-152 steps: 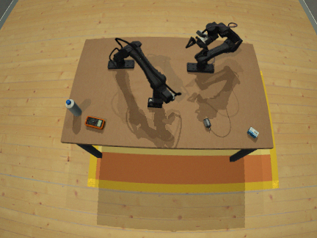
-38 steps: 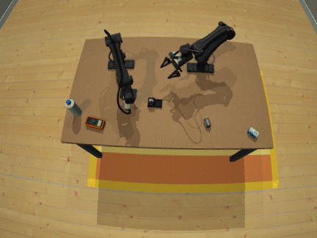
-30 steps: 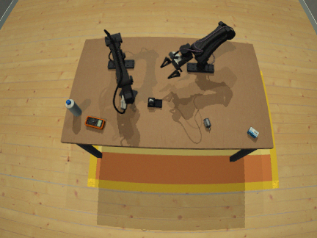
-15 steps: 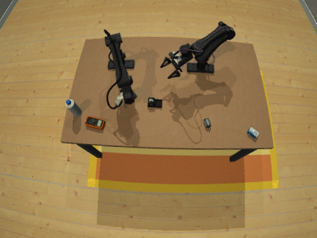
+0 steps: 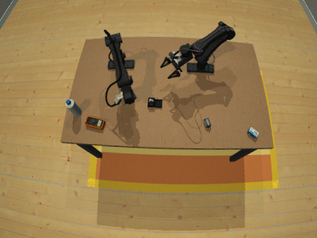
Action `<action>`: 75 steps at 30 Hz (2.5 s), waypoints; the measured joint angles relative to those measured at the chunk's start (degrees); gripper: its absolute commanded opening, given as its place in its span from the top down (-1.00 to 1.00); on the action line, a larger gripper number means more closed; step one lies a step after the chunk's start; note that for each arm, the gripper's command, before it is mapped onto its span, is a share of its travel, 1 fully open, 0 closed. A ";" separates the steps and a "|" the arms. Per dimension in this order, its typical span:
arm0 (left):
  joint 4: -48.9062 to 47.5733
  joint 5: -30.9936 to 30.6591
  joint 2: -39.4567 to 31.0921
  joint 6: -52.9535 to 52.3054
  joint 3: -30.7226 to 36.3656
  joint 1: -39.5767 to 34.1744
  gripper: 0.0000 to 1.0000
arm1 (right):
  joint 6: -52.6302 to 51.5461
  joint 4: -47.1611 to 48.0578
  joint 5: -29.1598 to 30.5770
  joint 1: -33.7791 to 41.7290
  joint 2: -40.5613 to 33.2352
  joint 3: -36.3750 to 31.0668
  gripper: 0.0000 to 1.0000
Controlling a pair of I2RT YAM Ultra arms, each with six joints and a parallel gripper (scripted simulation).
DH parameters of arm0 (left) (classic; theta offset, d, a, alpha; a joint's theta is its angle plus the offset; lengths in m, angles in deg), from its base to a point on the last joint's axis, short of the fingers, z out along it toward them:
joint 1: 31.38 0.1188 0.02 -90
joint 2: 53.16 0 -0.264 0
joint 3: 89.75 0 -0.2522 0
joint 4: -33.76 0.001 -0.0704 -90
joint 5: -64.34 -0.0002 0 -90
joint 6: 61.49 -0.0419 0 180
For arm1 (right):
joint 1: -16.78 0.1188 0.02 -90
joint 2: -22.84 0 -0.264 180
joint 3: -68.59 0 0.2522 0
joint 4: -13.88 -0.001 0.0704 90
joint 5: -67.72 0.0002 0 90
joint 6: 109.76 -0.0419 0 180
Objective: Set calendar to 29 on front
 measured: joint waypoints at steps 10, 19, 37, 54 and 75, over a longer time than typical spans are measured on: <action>0.00 0.00 0.00 0.00 0.00 0.00 -1.00 | -0.20 -0.70 0.00 0.00 0.22 1.77 0.30; 0.00 0.00 0.00 0.00 0.00 0.00 -1.00 | -0.20 -0.20 0.00 0.00 1.31 1.77 0.30; 0.00 0.00 0.00 0.00 0.00 0.00 -1.00 | -0.59 1.99 0.00 0.00 1.31 0.04 0.30; 0.00 0.00 0.00 0.00 0.00 0.00 -1.00 | -0.66 2.73 0.00 0.00 1.20 -0.85 -0.28; 0.00 0.00 0.00 0.00 0.00 0.00 -1.00 | -0.39 -2.45 0.00 -0.85 -3.37 1.92 -1.00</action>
